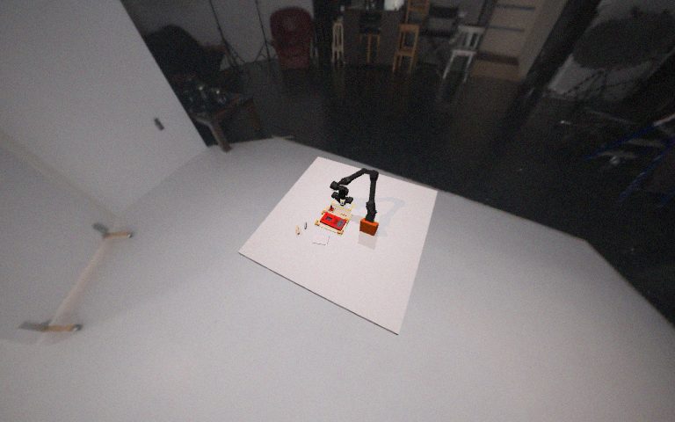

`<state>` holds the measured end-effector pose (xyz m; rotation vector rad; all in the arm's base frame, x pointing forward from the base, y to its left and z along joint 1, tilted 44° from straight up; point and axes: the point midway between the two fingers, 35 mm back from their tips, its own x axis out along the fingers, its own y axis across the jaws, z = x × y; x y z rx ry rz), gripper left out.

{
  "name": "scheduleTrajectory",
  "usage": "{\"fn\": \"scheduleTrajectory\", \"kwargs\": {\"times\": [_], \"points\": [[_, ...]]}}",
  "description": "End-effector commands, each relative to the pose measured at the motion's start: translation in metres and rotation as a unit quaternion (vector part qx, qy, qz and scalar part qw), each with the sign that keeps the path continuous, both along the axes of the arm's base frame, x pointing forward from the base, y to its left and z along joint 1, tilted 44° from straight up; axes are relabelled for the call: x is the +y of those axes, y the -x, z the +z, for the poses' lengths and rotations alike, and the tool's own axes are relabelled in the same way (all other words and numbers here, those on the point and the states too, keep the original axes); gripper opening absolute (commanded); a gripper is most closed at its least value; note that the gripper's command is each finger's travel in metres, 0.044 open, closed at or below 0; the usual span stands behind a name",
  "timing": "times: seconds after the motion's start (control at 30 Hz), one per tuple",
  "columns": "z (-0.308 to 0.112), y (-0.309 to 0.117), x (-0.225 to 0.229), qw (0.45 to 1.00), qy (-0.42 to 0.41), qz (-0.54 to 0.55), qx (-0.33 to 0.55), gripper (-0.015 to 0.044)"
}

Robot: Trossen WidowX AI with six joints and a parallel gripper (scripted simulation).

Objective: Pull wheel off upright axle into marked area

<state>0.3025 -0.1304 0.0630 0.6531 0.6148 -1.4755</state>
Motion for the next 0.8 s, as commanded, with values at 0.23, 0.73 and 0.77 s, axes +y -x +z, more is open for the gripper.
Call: {"fn": "scheduleTrajectory", "kwargs": {"times": [0.23, 0.73, 0.77], "points": [[0.043, 0.000, 0.041, 1.000, 0.001, 0.002, 0.002, 0.0300], [0.046, 0.081, 0.102, 1.000, 0.000, 0.002, 0.005, 0.0440], [0.046, 0.081, 0.102, 1.000, 0.000, 0.002, 0.005, 0.0440]]}}
